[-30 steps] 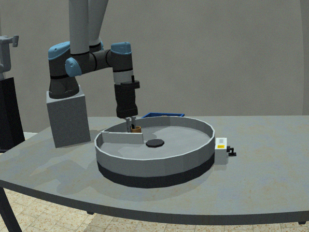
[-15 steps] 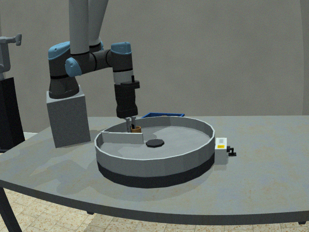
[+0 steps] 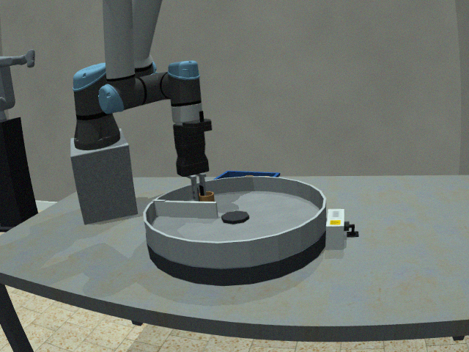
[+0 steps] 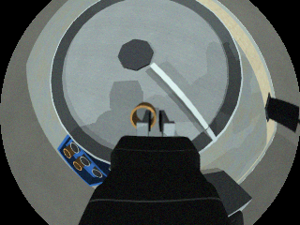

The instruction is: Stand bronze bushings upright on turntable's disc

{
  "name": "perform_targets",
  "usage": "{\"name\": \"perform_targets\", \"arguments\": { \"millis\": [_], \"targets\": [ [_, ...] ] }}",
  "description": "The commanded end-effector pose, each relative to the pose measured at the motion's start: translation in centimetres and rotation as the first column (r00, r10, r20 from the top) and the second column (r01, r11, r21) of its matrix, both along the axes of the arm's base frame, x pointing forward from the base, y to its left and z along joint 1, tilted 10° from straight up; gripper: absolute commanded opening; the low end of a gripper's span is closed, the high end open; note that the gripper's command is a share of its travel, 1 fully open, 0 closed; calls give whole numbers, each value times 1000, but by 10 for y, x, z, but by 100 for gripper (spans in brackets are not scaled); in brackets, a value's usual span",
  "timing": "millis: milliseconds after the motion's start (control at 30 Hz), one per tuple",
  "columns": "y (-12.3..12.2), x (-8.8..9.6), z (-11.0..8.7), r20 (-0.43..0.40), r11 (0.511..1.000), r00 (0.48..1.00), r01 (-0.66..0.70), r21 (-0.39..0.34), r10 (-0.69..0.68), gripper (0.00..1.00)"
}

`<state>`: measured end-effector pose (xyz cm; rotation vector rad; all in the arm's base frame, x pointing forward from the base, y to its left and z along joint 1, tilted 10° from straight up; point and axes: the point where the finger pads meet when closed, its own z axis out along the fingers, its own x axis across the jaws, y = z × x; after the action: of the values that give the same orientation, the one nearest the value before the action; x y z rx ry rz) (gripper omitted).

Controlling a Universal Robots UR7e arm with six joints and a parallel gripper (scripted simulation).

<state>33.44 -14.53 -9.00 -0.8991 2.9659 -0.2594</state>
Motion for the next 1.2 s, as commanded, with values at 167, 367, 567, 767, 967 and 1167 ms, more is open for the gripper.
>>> {"name": "perform_targets", "arguments": {
  "millis": [167, 367, 567, 767, 967, 1167],
  "targets": [
    [3, -1, 20, 0, 1000, 1000, 0, 0, 0, 38],
    [5, -2, 34, 0, 1000, 1000, 0, 0, 0, 38],
    [6, -3, 41, 0, 1000, 1000, 0, 0, 0, 38],
    [6, -3, 42, 0, 1000, 1000, 0, 0, 0, 38],
    [6, -3, 42, 0, 1000, 1000, 0, 0, 0, 38],
    [6, -3, 42, 0, 1000, 1000, 0, 0, 0, 38]
  ]
}}
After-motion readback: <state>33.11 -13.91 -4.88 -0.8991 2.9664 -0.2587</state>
